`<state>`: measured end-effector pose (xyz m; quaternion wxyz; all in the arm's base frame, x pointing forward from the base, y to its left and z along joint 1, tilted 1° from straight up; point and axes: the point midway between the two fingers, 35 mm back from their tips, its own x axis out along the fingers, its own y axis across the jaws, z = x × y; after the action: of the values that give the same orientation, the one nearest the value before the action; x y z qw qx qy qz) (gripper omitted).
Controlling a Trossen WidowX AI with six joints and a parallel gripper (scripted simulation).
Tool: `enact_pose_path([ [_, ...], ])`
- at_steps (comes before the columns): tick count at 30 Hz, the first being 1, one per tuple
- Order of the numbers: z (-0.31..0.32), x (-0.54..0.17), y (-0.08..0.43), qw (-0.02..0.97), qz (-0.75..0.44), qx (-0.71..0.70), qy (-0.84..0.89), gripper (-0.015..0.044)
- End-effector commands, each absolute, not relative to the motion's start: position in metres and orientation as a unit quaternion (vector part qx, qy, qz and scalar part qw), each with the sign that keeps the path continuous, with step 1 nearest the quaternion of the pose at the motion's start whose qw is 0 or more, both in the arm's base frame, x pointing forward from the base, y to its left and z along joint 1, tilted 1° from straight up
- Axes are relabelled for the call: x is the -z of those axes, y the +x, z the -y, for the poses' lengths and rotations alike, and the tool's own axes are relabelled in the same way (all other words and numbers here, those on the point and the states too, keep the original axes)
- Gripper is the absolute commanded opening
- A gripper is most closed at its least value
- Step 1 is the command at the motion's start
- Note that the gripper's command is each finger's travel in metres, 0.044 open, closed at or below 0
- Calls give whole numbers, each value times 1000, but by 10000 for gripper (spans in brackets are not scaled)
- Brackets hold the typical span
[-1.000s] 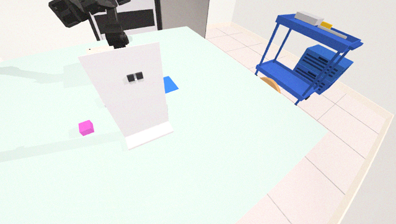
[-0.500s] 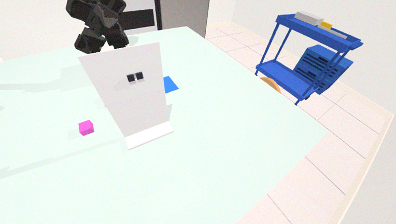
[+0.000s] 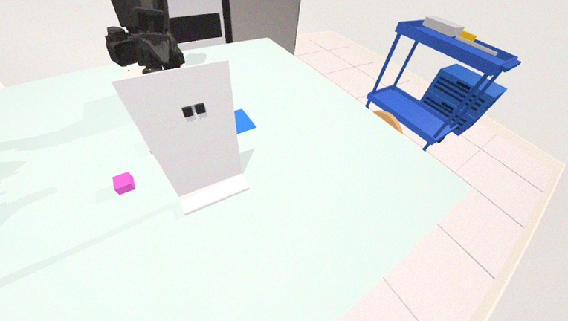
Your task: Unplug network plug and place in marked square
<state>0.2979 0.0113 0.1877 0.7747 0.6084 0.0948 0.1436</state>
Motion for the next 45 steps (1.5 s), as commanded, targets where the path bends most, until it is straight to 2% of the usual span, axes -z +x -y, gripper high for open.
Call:
enact_pose_path([
  [1, -15, -171, 287, 718, -127, -147, 669, 156],
  [4, -17, -164, 281, 688, -141, -148, 696, 156],
  [13, -17, -164, 282, 686, -142, -148, 698, 156],
  [32, -26, -165, 337, 686, -141, -150, 698, 156],
  [45, -28, -166, 353, 686, -140, -150, 698, 156],
])
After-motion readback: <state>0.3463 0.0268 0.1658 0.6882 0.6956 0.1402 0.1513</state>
